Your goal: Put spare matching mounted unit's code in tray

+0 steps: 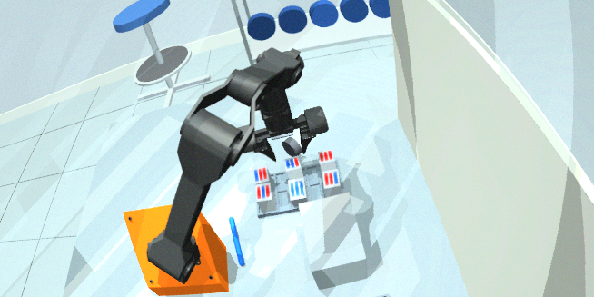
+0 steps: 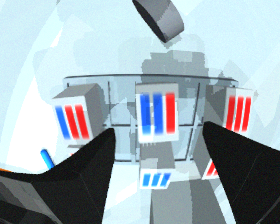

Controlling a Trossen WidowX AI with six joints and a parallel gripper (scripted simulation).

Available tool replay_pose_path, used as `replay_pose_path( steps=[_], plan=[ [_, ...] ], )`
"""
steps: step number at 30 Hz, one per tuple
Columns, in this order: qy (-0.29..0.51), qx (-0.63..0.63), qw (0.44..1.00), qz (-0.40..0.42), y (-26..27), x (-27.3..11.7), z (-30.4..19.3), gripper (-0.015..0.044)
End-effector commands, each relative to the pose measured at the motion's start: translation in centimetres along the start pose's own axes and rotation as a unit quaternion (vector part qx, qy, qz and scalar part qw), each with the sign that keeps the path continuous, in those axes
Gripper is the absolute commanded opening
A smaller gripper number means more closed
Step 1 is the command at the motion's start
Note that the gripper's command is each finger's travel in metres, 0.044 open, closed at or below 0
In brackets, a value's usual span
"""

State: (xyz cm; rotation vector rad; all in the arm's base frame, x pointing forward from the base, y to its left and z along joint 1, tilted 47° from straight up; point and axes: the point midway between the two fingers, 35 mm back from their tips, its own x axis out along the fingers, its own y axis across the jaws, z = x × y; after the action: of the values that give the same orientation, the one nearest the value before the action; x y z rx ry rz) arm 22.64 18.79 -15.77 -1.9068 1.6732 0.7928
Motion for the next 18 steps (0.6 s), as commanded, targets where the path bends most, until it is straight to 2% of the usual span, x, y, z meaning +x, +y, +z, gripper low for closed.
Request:
replay_pose_path(
  steps=[1, 18],
  plan=[
    [0.002, -0.002, 1.000, -0.001, -0.1, 0.7, -0.1, 0.0300],
    [0.002, -0.001, 1.000, -0.002, -0.2, 3.6, -0.2, 0.0300]
  ],
)
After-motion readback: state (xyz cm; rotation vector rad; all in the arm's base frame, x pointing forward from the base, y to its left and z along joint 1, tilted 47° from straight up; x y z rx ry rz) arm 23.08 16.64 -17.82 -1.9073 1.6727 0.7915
